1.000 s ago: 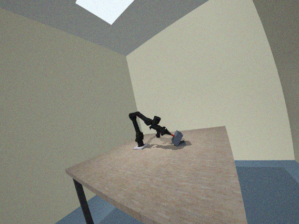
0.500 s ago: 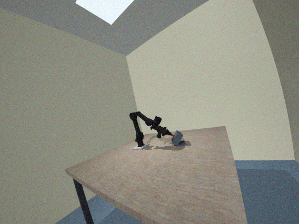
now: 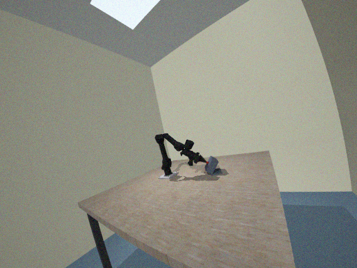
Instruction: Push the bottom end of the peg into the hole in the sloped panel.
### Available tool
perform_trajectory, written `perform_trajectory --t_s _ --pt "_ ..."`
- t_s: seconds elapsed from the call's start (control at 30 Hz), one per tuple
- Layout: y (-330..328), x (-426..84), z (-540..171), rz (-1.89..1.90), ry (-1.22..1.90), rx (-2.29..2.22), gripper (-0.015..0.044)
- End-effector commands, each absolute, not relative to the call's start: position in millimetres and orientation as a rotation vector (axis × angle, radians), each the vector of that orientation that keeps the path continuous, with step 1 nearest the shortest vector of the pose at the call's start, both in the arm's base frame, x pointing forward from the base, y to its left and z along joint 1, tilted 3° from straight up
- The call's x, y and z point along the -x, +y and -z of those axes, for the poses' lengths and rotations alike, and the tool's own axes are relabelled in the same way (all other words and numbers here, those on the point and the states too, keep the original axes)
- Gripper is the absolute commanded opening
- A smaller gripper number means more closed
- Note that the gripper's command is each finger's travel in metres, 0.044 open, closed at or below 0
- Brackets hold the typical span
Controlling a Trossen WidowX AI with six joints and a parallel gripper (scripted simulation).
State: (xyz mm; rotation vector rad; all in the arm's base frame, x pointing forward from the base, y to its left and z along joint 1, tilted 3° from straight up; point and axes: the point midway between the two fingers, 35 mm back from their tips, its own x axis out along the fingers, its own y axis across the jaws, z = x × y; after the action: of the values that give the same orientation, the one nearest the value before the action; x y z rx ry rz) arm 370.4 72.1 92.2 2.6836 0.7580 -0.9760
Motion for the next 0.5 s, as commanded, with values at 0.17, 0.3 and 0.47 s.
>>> perform_trajectory --t_s 0.17,0.3,0.47 --pt "72.1 -370.2 -92.3 0.976 0.758 -2.684 0.0000" --pt "72.1 -370.2 -92.3 0.976 0.758 -2.684 0.0079" --pt "72.1 -370.2 -92.3 0.976 0.758 -2.684 0.0210"
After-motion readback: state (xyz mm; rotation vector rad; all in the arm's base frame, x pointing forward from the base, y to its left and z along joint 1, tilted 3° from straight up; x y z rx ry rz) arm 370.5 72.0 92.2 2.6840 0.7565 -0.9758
